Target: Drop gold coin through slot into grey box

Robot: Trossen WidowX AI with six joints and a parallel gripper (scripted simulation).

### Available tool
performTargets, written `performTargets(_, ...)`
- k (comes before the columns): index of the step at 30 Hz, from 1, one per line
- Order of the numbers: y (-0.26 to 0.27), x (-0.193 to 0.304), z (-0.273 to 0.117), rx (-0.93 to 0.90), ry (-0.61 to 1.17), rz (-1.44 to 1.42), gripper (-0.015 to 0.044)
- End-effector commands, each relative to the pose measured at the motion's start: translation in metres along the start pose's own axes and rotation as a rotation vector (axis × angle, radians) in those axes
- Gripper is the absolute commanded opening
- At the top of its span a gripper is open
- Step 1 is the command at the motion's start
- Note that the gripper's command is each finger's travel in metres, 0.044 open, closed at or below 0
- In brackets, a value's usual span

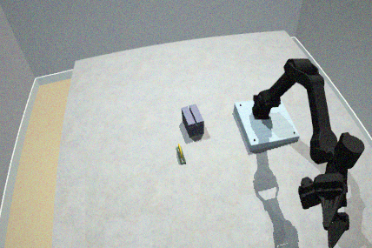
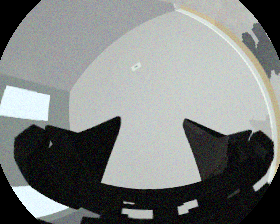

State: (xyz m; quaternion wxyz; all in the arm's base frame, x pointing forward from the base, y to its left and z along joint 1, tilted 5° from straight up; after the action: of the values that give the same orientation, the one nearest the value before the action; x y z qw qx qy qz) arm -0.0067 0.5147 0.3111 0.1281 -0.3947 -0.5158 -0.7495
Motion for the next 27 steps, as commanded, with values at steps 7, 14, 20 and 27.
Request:
performTargets(7, 0.027, -0.050, 0.025, 0.032, -0.114, -0.112, 0.0216)
performTargets(14, 0.071, -0.147, 0.047, 0.166, -0.363, -0.279, 0.0161)
performTargets(20, 0.116, -0.235, 0.038, 0.330, -0.609, -0.352, 0.0161)
performTargets(27, 0.168, -0.327, -0.009, 0.571, -0.901, -0.340, 0.0161)
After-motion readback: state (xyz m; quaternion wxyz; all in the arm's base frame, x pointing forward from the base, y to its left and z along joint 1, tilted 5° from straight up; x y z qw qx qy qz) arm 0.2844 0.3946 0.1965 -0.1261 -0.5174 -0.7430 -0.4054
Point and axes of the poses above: the point midway between the two fingers, 35 mm back from their tips, its own z axis out along the fingers, its own y axis across the jaws, x = y × z, the point moved 5 cm from there along -z, back along the fingers, and after that the axes turned 9 degrees about z, right-handed, at the moved point
